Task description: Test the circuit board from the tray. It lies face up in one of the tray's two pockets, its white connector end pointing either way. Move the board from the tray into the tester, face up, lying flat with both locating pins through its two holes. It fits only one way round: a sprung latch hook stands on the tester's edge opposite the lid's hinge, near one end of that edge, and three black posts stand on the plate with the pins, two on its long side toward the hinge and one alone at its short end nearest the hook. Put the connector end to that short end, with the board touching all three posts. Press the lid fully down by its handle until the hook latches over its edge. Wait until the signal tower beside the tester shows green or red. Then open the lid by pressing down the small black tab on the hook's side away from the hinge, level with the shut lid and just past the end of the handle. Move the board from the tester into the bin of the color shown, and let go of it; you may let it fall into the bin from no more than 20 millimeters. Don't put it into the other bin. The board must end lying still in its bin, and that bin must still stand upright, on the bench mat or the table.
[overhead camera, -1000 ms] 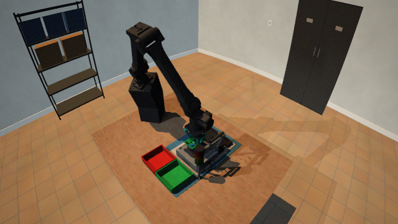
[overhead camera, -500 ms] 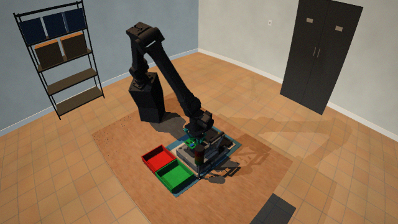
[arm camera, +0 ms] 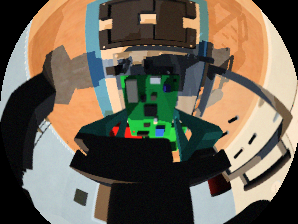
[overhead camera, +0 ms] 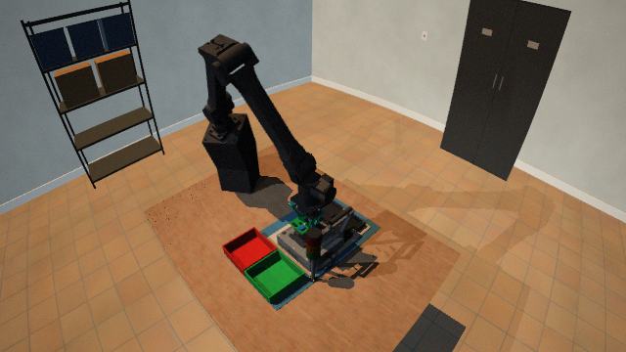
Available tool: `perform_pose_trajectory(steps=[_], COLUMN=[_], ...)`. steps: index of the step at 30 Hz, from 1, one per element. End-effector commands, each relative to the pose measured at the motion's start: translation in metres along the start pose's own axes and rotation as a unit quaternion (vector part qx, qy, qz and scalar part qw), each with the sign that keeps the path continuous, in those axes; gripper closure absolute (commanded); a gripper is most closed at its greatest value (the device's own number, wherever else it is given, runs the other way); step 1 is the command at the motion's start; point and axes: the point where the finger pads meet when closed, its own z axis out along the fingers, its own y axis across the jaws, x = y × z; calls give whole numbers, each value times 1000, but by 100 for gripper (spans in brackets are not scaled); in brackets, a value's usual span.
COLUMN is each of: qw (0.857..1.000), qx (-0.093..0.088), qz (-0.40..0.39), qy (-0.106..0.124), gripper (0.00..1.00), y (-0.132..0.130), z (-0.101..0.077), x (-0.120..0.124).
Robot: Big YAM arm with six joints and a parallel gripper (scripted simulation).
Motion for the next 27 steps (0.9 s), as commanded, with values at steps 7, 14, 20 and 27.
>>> perform_pose_trajectory(steps=[7, 14, 20, 27], qw=[1000, 1000, 1000, 1000], qx=[22, 19, 13, 13], qz=[13, 11, 6, 6], qy=[-2, -2, -2, -2], gripper=[28, 28, 28, 28], y=[-20, -18, -15, -16], z=[-12, -5, 7, 16], x=[10, 8, 6, 6])
